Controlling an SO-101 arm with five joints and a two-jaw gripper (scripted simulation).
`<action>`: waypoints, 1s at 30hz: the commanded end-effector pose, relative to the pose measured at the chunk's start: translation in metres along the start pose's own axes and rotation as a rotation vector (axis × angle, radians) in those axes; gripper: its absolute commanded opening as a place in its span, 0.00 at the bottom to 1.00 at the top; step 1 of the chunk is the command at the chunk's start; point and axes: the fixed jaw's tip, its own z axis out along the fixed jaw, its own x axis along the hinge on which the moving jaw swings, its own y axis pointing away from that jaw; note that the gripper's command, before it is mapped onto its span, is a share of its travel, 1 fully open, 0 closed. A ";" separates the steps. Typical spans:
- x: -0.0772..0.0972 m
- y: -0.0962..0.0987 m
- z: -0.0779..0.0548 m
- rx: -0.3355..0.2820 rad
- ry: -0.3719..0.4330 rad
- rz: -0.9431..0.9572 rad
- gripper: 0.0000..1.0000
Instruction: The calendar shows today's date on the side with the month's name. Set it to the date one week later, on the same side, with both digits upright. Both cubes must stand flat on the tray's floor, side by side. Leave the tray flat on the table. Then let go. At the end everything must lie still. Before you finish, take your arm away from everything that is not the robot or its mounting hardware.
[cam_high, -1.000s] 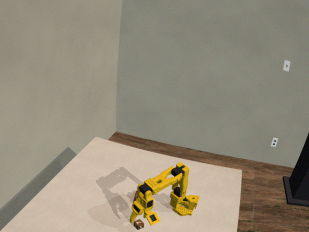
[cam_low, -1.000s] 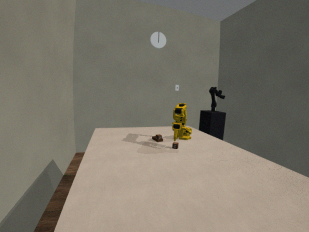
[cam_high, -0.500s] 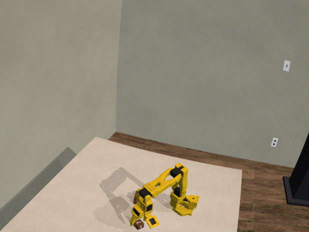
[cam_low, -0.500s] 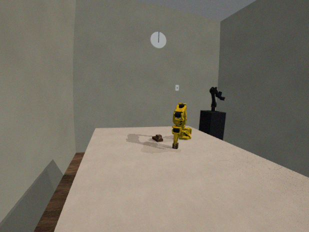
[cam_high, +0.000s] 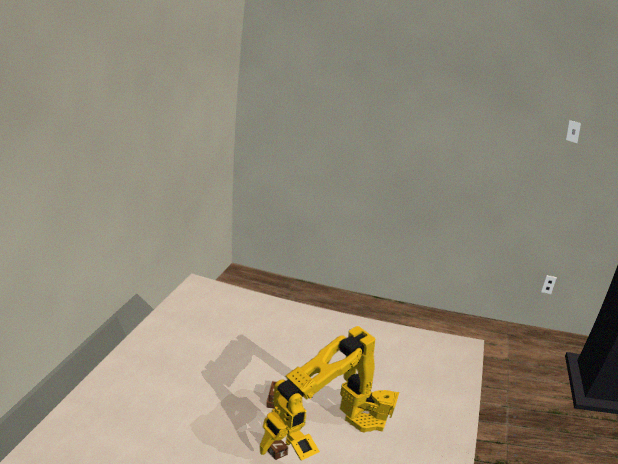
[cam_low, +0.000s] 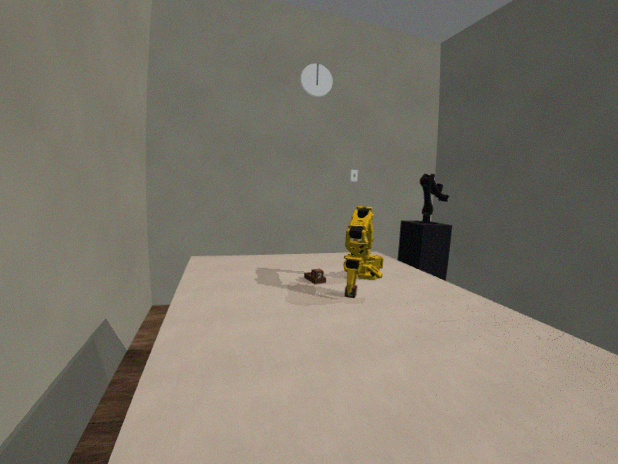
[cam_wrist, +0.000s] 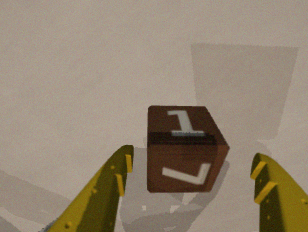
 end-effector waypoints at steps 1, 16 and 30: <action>-0.002 -0.003 -0.001 0.020 -0.002 -0.001 0.35; -0.002 -0.004 -0.001 0.020 -0.002 -0.001 0.33; -0.002 -0.009 -0.001 0.020 -0.002 -0.001 0.24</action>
